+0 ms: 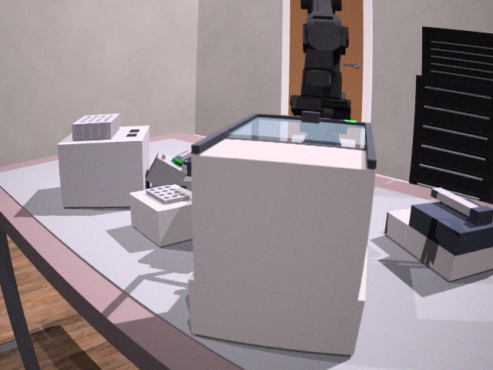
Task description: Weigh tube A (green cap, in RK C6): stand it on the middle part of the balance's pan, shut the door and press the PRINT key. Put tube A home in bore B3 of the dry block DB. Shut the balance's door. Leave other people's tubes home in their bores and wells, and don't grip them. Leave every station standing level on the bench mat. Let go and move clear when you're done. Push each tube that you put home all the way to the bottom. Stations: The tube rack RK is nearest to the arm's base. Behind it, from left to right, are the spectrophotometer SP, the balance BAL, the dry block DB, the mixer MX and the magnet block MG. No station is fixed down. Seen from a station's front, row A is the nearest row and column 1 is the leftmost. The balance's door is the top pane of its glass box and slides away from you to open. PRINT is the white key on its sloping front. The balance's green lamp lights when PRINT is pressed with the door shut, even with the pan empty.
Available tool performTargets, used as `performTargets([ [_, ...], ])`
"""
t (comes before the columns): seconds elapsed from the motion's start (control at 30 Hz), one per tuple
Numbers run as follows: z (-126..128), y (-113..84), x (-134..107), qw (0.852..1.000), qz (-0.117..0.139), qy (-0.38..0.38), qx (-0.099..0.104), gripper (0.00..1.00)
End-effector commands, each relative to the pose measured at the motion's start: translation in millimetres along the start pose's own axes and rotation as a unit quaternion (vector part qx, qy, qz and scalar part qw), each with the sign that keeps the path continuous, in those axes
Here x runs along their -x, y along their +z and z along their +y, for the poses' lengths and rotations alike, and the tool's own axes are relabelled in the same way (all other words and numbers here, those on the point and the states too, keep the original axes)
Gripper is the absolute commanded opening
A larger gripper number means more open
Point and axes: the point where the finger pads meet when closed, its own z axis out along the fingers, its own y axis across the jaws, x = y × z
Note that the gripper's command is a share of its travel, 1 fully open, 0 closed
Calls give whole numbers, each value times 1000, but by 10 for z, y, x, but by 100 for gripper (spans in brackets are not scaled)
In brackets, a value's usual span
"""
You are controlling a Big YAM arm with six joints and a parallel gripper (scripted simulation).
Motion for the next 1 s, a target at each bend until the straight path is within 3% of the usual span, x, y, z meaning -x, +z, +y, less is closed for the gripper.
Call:
performTargets([
  [0.0, 41, -228, 326, 1000, -30, 5, 5, 0],
  [0.47, 36, -481, 311, 1000, -30, 6, 5, 0],
  [0.53, 36, -481, 311, 1000, -30, 6, 5, 0],
  [0.57, 15, -361, 182, 1000, -16, 2, 1, 0],
  [0.6, 15, -361, 182, 1000, -16, 2, 1, 0],
  [0.63, 38, -439, 290, 1000, -20, 5, 5, 0],
  [0.73, 40, -446, 317, 1000, -26, 6, 5, 0],
  [0.77, 36, -498, 324, 999, -34, 6, 5, 30],
  [0.97, 34, -575, 357, 1000, -29, 5, 5, 30],
])
